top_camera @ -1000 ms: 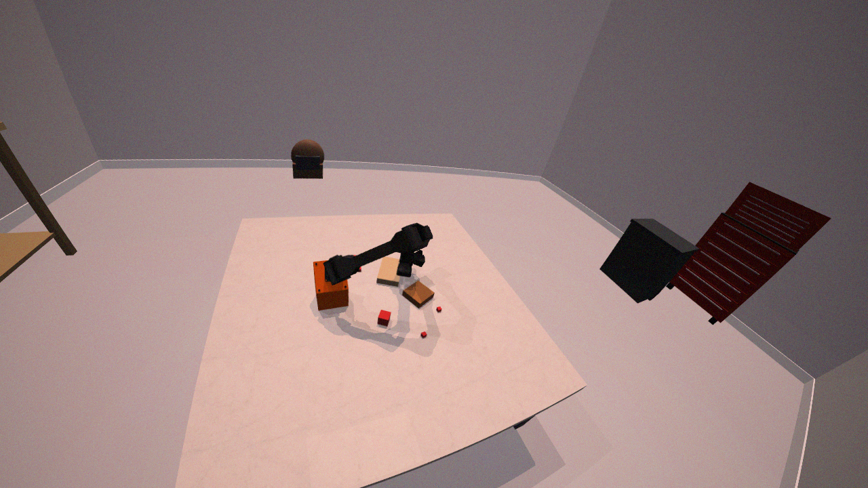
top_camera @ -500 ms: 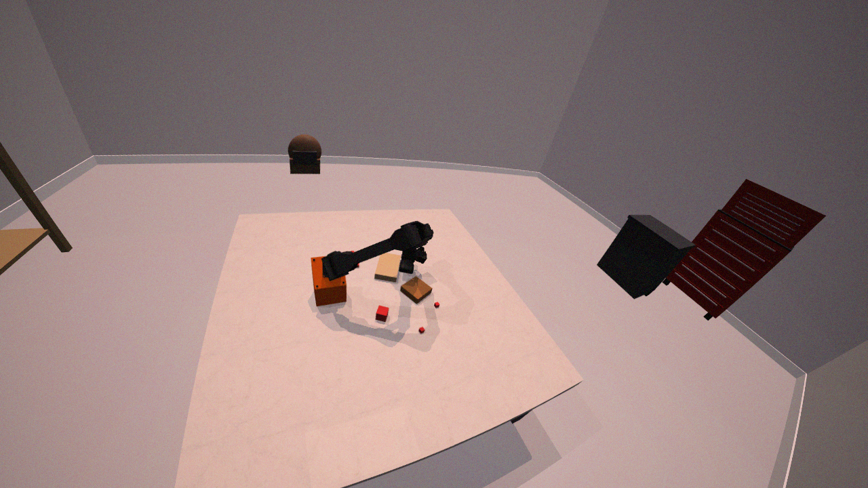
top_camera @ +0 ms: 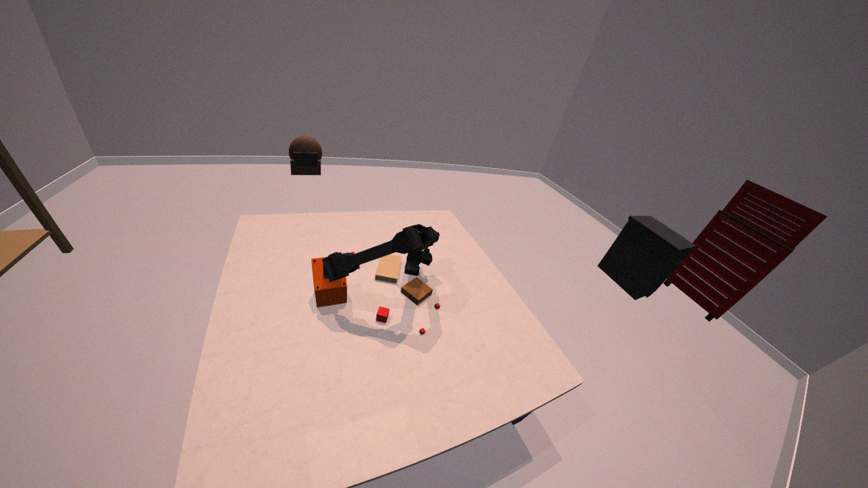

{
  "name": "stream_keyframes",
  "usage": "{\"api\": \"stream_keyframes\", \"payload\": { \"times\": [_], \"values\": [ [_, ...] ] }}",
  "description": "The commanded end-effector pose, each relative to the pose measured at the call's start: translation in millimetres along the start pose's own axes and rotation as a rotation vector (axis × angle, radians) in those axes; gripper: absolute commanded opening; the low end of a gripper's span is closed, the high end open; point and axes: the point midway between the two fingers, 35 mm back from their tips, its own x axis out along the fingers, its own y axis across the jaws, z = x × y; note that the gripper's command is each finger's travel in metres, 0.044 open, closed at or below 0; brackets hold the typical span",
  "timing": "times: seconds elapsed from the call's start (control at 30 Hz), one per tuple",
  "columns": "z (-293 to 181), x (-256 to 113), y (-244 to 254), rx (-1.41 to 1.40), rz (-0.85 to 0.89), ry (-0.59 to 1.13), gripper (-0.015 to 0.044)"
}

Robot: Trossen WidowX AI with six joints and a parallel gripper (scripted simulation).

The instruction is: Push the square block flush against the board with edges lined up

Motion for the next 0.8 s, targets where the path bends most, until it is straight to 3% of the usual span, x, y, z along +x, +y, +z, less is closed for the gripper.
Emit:
{"api": "stream_keyframes", "payload": {
  "times": [0.0, 0.07, 0.3, 0.63, 0.77],
  "values": [
    [-0.6, -26.5, 1.8, -0.002, 0.002, -0.001, 0.0],
    [-1.3, -51.3, 1.5, -0.003, 0.0, -0.002, 0.0],
    [-12.0, -55.6, 8.6, -0.004, 0.005, -0.001, 0.0],
    [-170.9, -57.4, 59.6, 0.003, 0.013, 0.008, 0.0],
    [-182.6, -56.1, 59.4, 0.005, 0.009, 0.007, 0.0]
  ]
}}
